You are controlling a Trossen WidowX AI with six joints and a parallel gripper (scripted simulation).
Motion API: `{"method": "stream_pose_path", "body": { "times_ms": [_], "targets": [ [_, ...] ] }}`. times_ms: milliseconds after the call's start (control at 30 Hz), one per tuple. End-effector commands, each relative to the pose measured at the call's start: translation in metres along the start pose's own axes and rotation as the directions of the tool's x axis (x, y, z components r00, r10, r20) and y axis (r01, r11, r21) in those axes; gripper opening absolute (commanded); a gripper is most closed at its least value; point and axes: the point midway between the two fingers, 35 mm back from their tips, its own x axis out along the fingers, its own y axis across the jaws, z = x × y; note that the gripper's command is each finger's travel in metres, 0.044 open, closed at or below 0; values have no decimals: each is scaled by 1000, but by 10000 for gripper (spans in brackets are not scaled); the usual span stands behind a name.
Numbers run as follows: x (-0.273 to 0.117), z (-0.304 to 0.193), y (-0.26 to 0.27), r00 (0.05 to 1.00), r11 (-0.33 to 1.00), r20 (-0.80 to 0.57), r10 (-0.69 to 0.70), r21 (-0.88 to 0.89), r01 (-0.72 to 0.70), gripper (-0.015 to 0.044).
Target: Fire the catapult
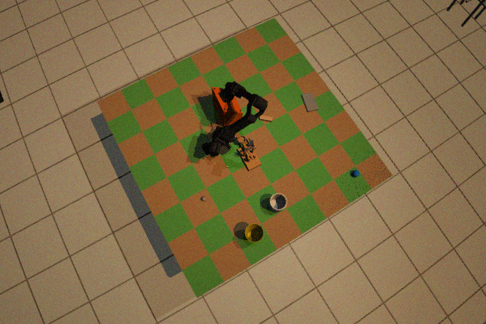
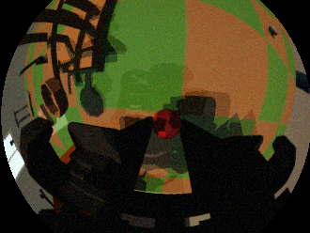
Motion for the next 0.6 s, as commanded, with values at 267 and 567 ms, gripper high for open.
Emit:
{"method": "stream_pose_path", "body": {
  "times_ms": [267,567],
  "targets": [
    [-81,6,-5,1000,1000,13,-20,-6,20,0],
    [-122,-1,0,1000,1000,12,-14,-7,14,0]
  ]
}}
